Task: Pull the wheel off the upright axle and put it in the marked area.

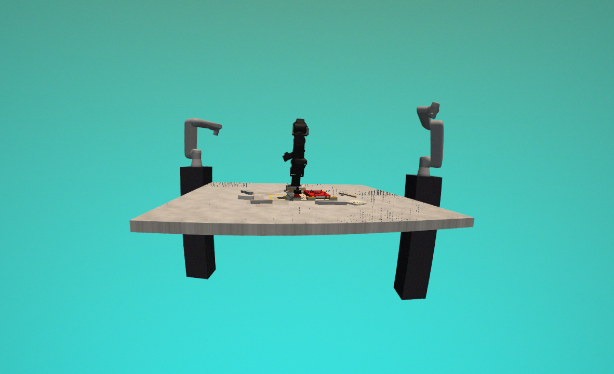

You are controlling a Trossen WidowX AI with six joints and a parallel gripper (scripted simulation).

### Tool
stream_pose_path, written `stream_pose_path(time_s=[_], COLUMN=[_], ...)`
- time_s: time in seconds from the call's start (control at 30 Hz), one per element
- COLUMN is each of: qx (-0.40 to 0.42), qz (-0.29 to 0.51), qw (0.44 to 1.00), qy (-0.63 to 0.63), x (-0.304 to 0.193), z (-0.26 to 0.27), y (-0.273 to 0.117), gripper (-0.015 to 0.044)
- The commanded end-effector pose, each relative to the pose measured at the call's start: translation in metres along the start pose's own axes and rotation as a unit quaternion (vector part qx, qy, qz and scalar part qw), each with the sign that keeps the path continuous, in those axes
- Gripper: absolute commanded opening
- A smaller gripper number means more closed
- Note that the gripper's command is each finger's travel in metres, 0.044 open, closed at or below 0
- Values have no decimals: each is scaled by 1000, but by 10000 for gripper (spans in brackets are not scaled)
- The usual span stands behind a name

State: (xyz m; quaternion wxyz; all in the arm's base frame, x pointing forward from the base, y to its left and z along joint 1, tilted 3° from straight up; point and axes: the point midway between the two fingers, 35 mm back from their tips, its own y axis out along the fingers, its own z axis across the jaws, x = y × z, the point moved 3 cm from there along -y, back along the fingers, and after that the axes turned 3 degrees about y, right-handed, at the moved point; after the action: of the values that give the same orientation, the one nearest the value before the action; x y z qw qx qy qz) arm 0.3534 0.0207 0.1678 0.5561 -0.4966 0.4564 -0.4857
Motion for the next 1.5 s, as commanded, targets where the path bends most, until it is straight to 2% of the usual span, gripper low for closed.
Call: stream_pose_path(time_s=[0.0,0.33,0.47,0.57,0.87,1.07,1.47], qx=[-2,-3,-3,-7,-7,-7,-6], qz=[2,2,2,1,1,1,1], qw=[1000,1000,1000,1000,1000,1000,1000], qy=[-1,-1,-1,-2,-2,-2,-2], x=[0,0,-1,0,0,0,0], z=[0,-1,-2,-2,-2,-2,-2], y=[14,67,70,66,66,65,61], gripper=[300,300,300,221,161,4,0])
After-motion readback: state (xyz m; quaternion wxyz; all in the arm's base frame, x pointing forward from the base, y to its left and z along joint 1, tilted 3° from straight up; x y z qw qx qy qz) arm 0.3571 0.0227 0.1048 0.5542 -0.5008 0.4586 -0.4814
